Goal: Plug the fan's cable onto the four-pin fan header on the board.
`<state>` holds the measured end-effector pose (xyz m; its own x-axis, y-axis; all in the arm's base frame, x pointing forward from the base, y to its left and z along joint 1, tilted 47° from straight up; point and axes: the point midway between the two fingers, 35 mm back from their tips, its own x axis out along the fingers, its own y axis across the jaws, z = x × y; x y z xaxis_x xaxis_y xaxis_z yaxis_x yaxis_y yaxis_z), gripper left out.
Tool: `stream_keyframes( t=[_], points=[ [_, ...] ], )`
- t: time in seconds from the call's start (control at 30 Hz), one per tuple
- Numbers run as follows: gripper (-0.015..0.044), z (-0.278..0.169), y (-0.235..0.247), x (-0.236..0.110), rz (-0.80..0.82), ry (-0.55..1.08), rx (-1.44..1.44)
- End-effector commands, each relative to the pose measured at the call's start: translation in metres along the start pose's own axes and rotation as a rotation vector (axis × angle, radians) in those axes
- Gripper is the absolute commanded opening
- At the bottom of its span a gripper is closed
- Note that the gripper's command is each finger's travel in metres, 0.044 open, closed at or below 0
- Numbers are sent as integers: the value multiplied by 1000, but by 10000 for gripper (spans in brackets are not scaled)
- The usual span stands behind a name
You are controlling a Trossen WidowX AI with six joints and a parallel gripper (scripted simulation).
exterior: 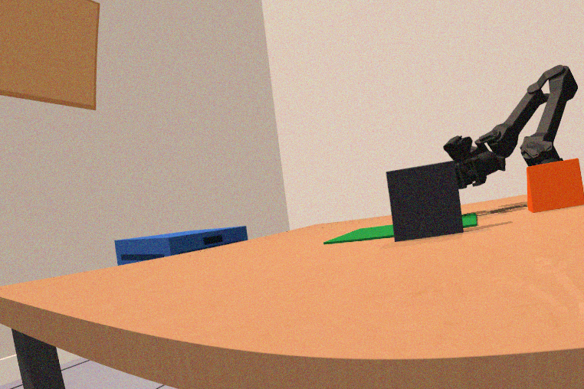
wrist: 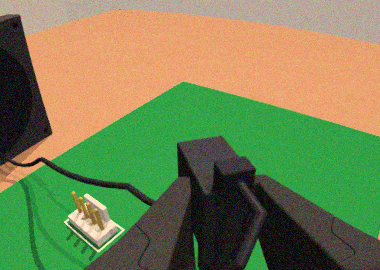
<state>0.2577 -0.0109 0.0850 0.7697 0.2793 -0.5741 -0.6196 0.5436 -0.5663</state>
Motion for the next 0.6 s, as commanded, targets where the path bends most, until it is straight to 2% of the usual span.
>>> stream_keyframes(
  t=[0.0, 0.57],
  points=[
    [0, -4, -1, 1, 2, -3, -2],
    [0, -17, -1, 3, 2, -3, -2]
  ],
)
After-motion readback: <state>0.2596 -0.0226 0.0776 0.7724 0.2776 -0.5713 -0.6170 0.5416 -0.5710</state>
